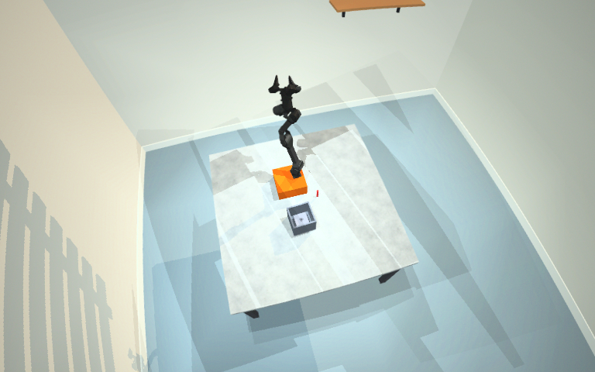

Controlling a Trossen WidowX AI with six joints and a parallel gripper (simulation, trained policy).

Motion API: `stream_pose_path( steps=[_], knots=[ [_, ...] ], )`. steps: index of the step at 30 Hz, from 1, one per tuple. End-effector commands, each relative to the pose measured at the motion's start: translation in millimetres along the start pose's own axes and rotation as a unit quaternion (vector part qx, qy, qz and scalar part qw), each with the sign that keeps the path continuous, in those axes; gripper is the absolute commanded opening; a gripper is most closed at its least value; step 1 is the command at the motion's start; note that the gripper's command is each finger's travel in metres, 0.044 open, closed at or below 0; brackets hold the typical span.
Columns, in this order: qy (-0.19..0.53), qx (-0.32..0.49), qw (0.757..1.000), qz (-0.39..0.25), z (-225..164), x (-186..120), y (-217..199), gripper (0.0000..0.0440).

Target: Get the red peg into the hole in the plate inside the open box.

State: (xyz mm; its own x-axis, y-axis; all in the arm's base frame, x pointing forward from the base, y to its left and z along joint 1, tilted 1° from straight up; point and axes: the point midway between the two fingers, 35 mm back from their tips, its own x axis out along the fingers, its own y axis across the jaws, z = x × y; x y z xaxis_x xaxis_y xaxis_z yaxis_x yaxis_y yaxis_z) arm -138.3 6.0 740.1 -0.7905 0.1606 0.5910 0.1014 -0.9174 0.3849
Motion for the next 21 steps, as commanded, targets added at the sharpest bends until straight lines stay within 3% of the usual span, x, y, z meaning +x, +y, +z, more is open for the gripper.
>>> stream_pose_path(
  steps=[1, 4, 11, 21],
  knots=[
    [-0.013, 0.001, 1.0, 0.005, 7, -2, -1, 0.0419],
    [-0.064, 0.011, 0.998, 0.013, 34, -12, -8, 0.044],
    [-0.187, 0.019, 0.982, 0.014, 92, -45, -32, 0.044],
    [-0.353, -0.006, 0.935, -0.015, 157, -116, -68, 0.044]
  ],
)
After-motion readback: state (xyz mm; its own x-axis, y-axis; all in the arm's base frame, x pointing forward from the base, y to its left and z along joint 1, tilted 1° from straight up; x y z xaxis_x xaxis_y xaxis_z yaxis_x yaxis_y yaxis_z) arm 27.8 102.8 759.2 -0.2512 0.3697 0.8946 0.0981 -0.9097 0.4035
